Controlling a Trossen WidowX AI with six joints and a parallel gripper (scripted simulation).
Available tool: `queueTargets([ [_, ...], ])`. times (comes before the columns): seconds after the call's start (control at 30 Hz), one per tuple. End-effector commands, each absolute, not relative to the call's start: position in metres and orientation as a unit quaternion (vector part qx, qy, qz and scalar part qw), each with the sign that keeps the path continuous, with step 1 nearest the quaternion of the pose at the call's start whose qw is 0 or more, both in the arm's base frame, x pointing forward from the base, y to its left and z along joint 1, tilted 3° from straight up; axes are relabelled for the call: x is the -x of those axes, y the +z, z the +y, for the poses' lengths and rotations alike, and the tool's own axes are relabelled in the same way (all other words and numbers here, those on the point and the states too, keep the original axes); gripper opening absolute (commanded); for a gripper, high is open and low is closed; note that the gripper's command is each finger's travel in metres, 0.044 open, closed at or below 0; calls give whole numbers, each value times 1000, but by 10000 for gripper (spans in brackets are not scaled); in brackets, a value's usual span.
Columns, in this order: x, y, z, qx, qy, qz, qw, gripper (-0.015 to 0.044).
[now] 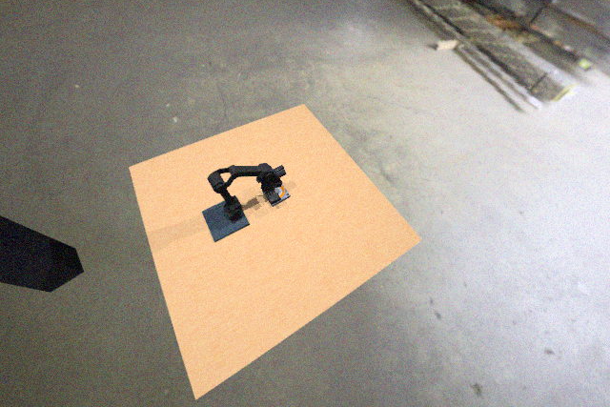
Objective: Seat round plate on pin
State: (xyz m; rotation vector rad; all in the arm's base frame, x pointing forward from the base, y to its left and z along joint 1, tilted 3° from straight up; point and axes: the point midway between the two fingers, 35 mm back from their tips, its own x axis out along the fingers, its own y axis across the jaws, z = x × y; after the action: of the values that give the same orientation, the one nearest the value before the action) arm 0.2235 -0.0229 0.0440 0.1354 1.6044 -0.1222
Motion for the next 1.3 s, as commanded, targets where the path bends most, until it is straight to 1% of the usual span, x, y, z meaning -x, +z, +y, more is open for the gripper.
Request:
queueTargets([
  [0.0, -224, 44, -30, -58, -57, 718, 691, 0],
  [1.27, -248, 48, -68, -57, -59, 717, 692, 0],
])
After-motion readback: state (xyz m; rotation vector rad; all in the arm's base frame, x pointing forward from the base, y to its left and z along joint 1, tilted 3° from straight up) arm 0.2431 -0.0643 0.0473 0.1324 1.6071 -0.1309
